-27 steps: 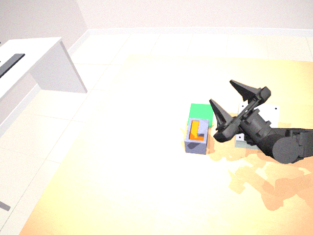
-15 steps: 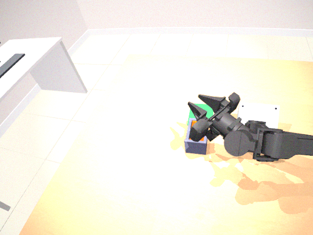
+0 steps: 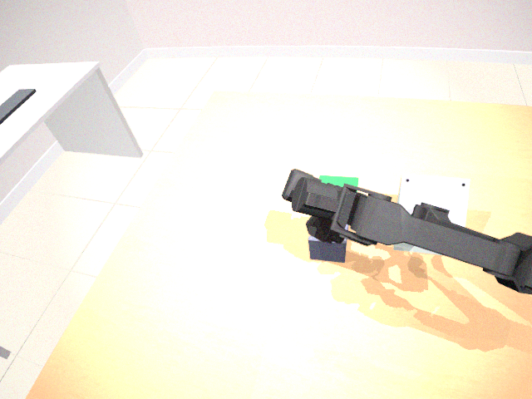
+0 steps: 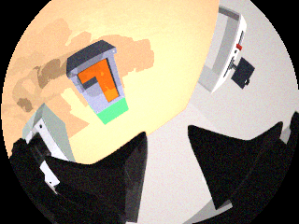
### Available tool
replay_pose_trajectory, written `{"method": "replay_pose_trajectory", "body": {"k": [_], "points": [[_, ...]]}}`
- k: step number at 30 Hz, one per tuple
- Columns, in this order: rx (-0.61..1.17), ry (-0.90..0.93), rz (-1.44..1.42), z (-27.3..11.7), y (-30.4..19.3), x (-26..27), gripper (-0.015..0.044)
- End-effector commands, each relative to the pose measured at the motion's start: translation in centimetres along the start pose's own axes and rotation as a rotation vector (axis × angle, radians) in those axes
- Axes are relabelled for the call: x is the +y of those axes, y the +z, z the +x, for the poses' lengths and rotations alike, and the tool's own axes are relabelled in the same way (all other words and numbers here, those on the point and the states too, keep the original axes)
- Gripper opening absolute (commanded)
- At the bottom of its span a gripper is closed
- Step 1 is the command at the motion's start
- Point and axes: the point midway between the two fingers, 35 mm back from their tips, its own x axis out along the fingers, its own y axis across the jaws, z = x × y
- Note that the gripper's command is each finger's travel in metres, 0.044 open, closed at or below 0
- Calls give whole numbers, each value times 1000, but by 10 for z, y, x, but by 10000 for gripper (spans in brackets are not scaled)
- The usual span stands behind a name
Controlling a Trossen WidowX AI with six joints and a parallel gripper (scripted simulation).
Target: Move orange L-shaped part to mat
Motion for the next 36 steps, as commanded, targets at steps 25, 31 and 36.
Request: {"method": "replay_pose_trajectory", "body": {"k": [25, 31, 36], "points": [[-114, 1013, 1339, 47, 37, 42, 180], [-113, 1010, 1339, 74, 63, 63, 180], [-117, 1014, 1339, 90, 82, 82, 180]]}}
